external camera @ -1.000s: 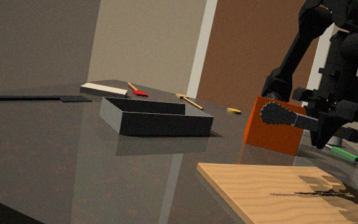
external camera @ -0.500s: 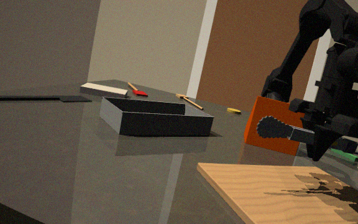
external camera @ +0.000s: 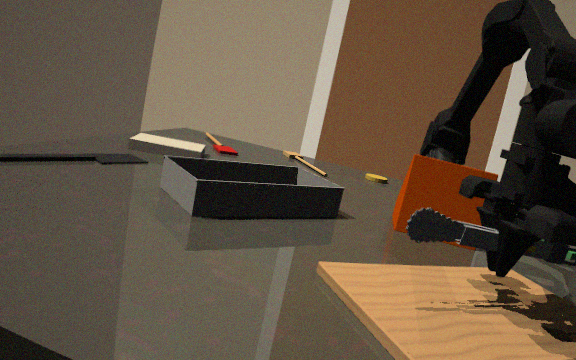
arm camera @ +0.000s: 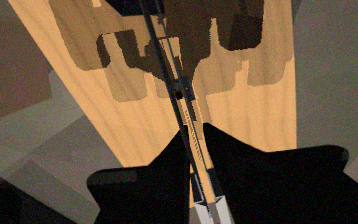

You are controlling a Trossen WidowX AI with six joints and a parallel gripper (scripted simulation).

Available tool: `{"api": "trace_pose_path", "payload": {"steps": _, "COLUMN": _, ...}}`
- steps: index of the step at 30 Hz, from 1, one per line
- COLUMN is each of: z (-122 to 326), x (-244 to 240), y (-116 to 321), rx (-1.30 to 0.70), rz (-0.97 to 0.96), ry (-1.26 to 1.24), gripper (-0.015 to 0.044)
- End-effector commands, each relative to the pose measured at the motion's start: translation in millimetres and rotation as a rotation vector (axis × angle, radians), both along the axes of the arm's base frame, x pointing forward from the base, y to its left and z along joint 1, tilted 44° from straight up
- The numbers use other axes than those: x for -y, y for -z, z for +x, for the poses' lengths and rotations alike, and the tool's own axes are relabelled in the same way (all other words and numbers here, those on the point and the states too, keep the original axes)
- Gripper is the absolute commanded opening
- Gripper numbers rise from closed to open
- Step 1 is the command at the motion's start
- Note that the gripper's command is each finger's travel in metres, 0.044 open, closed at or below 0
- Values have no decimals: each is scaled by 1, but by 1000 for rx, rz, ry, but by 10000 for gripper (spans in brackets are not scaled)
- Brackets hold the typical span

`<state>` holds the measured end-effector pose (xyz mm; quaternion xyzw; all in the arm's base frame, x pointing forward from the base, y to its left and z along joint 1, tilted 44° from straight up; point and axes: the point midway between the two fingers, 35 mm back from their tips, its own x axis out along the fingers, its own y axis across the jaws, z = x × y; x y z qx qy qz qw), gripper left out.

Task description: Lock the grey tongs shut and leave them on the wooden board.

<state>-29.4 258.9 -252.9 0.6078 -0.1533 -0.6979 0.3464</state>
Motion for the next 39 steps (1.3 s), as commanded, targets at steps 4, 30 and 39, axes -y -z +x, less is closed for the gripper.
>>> {"api": "trace_pose_path", "payload": {"steps": 4, "z": -1, "x": 9, "y": 8, "rx": 0, "rz": 0, "ry": 8, "gripper": -150}}
{"api": "trace_pose_path", "payload": {"steps": 30, "z": 0, "x": 12, "y": 9, "rx": 0, "rz": -3, "ry": 0, "gripper": 349}}
{"api": "trace_pose_path", "payload": {"steps": 39, "z": -11, "x": 6, "y": -3, "rx": 0, "rz": -1, "ry": 1, "gripper": 440}}
